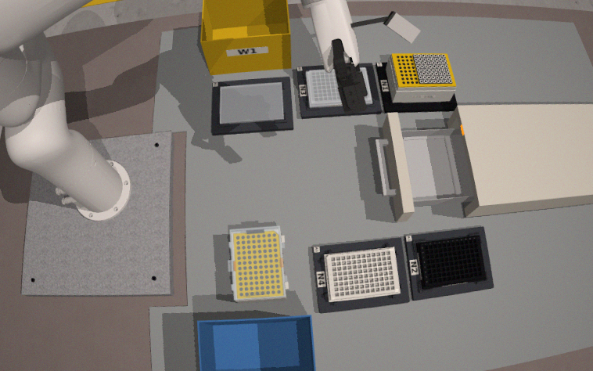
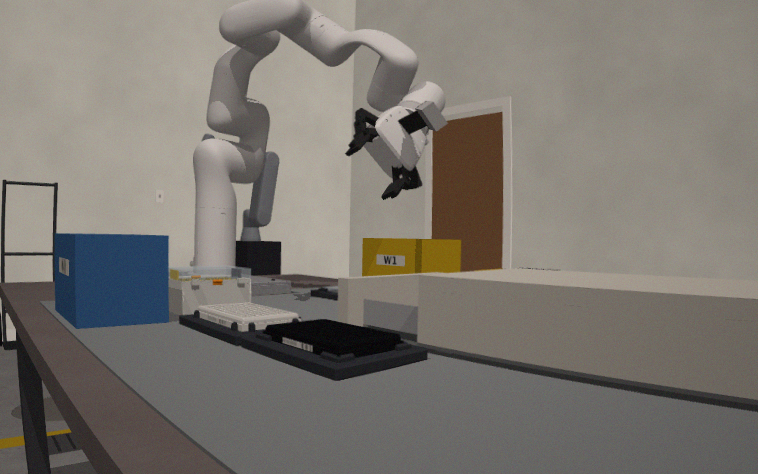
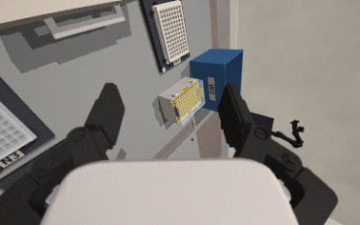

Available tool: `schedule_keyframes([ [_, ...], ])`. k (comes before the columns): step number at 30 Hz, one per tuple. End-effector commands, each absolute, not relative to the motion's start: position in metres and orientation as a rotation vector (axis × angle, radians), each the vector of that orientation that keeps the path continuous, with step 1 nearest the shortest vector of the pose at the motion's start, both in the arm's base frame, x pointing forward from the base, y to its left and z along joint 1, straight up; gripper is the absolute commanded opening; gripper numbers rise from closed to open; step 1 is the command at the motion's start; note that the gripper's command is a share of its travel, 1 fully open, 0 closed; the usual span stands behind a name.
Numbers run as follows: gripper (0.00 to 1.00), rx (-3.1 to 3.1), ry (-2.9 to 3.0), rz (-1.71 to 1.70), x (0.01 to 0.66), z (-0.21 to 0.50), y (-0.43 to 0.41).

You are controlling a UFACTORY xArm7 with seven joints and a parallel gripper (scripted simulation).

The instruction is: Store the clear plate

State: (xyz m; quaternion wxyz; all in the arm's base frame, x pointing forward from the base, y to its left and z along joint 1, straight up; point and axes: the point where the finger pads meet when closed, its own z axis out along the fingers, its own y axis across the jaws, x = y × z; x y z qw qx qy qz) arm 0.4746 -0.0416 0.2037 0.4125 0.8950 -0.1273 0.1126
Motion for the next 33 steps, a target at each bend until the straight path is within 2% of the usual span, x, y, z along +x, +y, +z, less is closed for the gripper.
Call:
schedule_keyframes([
  [1, 1.00, 2.334, -0.327, 0.164, 0.460, 0.203, -0.054],
  [18, 1.00, 2.741, -0.319, -0.100, 0.425, 0.206, -0.070],
  [33, 1.00, 3.135, -0.264, 0.008, 0.426, 0.234, -0.073],
])
